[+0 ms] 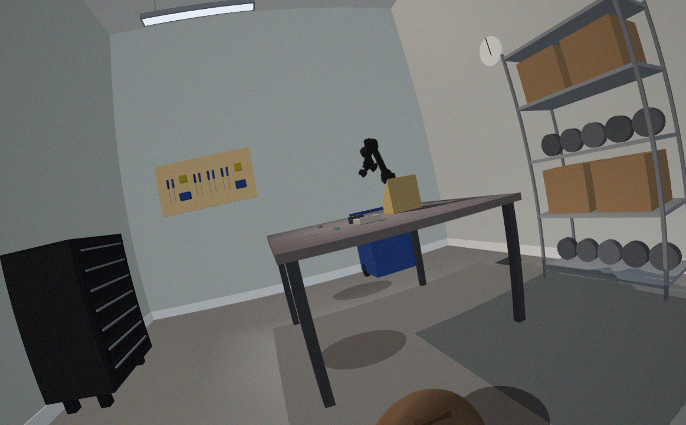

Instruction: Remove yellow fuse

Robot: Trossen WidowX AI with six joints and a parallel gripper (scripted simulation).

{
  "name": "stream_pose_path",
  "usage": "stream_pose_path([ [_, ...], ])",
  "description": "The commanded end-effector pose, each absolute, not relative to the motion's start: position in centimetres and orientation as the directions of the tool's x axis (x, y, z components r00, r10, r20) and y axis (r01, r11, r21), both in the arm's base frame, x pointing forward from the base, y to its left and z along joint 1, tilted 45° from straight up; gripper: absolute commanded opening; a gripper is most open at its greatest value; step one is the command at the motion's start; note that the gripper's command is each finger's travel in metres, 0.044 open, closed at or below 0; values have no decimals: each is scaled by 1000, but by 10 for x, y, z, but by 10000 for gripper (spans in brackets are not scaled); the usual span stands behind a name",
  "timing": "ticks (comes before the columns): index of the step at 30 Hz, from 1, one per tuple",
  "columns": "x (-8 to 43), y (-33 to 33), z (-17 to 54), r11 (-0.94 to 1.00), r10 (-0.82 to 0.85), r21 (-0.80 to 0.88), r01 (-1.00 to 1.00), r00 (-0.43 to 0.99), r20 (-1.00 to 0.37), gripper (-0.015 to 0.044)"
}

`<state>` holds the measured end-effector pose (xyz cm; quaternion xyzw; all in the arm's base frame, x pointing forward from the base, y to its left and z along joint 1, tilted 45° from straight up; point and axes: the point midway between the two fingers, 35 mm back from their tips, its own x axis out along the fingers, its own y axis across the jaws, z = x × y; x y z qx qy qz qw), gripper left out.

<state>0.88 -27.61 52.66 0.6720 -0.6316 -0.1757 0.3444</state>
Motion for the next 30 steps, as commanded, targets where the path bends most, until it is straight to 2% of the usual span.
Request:
stream_pose_path([
  [1,10,-278,525,27,-970,685,-728,146,193,374],
  [5,41,-304,492,-112,-966,697,-708,241,90,269],
  [13,108,-341,408,-341,-926,759,-555,338,-168,68],
  [20,186,-346,331,-511,-828,813,-277,412,-380,68],
  [23,224,-334,306,-568,-771,795,-212,475,-425,68],
  [30,287,-299,232,-608,-656,781,142,464,-595,68],
])
